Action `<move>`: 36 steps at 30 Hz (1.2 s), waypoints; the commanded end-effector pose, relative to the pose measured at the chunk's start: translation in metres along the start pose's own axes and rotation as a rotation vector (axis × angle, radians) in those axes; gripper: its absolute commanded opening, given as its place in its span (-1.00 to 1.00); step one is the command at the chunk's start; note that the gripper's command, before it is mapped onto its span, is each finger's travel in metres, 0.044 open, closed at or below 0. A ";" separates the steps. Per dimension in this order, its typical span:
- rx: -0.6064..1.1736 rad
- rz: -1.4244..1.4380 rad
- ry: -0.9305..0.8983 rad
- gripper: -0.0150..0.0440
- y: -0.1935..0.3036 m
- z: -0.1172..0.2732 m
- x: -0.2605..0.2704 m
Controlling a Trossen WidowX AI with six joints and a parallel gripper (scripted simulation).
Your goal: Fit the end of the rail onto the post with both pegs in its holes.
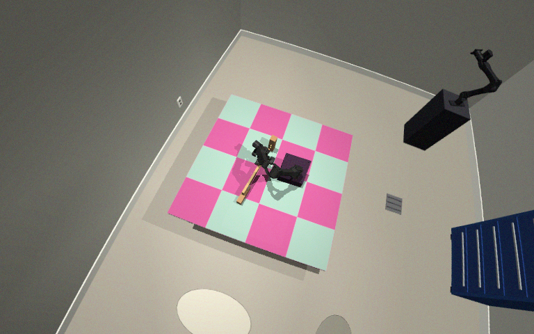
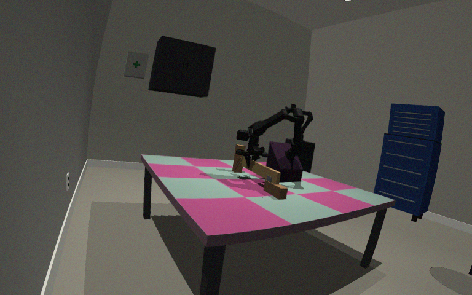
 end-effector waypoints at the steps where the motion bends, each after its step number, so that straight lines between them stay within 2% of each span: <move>1: 0.000 0.004 0.007 -0.49 0.000 0.003 -0.002; 36: 0.000 0.004 0.007 -0.49 0.001 0.002 -0.003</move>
Point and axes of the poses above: the point midway between the two fingers, 35 mm back from their tips, its own z axis back along the fingers, its own x axis across the jaws, y = z × x, the point moved 1 cm from there along z, back along the fingers, and after that the axes turned 12 degrees about z, right-handed, at the moved point
